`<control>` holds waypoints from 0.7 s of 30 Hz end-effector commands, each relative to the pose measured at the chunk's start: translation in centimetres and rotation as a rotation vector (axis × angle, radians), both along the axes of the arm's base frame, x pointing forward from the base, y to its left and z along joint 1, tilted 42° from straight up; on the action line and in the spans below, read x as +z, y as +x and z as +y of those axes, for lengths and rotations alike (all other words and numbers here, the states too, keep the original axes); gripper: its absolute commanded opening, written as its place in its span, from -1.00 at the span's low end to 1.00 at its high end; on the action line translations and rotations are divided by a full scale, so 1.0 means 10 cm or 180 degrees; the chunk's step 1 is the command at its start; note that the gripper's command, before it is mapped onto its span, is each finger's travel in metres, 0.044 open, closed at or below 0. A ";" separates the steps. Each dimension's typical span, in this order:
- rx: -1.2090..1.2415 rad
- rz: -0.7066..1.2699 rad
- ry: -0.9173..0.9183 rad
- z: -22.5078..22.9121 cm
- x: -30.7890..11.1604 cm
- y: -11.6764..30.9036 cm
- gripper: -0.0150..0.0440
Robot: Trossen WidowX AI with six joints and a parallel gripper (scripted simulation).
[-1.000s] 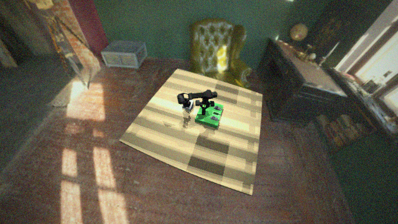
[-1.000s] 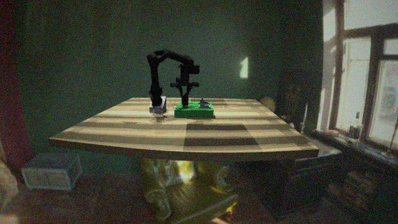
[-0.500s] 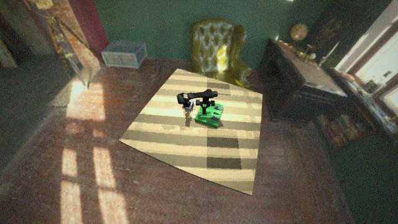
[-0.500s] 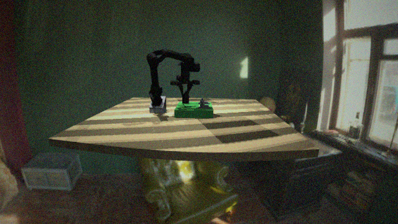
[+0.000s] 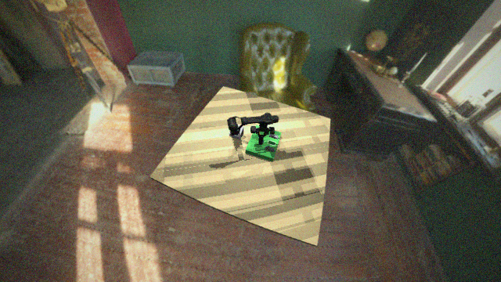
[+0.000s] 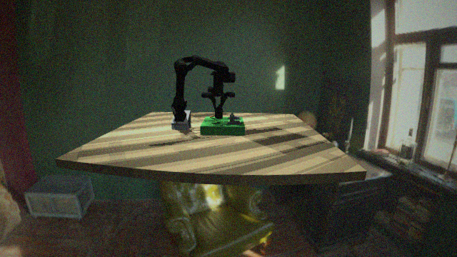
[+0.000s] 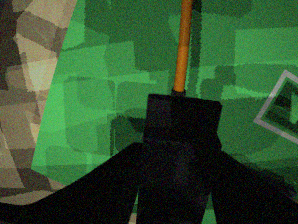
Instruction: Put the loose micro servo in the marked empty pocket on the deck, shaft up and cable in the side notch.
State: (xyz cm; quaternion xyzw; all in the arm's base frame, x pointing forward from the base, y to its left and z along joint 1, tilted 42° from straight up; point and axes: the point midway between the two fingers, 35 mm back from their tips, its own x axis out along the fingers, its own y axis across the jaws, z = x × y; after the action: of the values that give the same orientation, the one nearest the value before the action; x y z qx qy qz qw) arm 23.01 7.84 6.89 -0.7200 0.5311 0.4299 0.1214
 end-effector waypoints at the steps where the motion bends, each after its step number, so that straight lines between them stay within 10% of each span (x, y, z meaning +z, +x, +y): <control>1: 0.0013 -0.0010 0.0025 0.16 -0.11 -0.02 -0.49; 21: -0.0933 -0.0838 0.0114 0.26 -0.20 -0.04 -0.49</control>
State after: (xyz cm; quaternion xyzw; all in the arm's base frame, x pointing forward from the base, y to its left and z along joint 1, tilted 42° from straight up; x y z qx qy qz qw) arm 22.57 10.27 4.89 -0.6957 0.5862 0.3479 0.2266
